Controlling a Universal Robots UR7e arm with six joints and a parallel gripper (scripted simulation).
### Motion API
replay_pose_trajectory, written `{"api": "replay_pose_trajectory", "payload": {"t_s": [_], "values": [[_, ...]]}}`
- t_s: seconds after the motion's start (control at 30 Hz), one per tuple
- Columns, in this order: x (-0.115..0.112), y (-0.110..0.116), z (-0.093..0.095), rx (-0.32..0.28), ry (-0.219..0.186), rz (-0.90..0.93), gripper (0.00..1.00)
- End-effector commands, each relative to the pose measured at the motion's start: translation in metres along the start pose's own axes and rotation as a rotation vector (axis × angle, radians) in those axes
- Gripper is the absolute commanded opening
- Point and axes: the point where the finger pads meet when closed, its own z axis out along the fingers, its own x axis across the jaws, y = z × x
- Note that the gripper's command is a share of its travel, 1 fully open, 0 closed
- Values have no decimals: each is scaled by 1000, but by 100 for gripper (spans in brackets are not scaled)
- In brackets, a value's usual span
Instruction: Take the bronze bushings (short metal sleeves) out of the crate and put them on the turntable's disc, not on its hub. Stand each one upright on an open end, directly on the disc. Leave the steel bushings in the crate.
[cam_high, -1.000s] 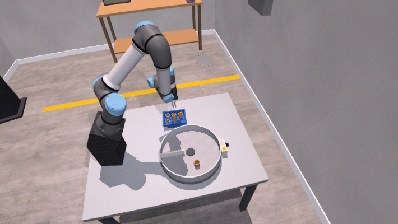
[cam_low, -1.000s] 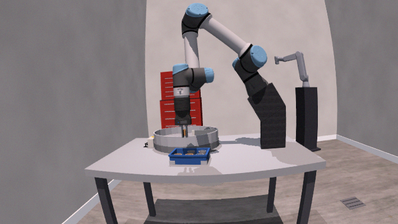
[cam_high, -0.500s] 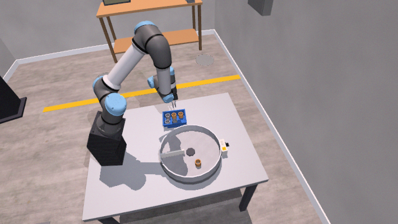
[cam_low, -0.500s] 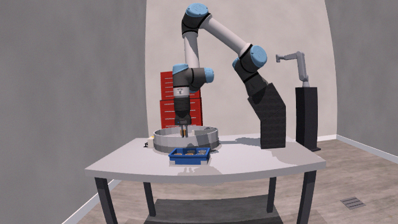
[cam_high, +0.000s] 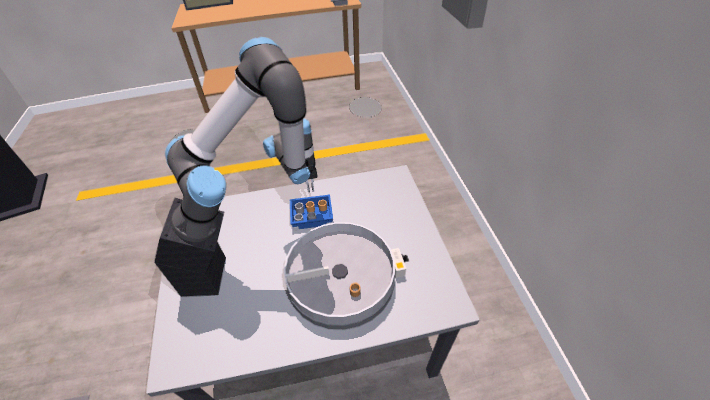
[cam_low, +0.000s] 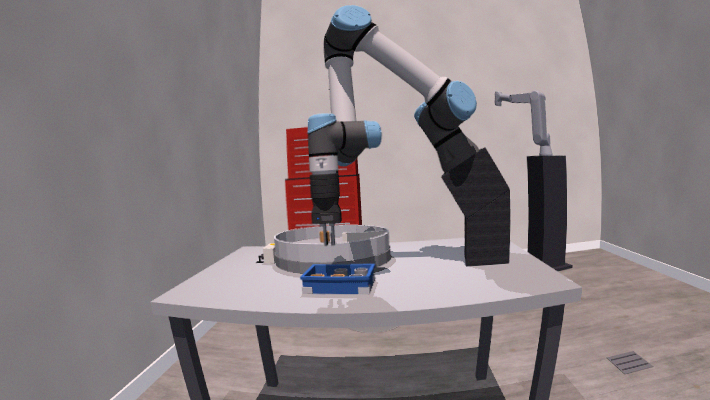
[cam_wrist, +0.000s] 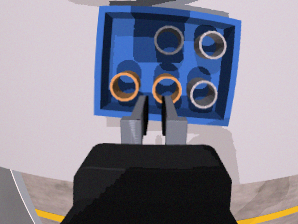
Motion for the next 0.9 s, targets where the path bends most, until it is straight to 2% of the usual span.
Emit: {"api": "replay_pose_trajectory", "payload": {"t_s": [0.0,0.37,0.6,0.67,0.87], "values": [[-3,1,-1,-2,-4,1,36],[-3,0,5,-1,-4,2,36],[-4,0,31,-2,-4,2,36],[-4,0,31,-2,-4,2,36],[-4,0,59,-2,-4,2,36]]}}
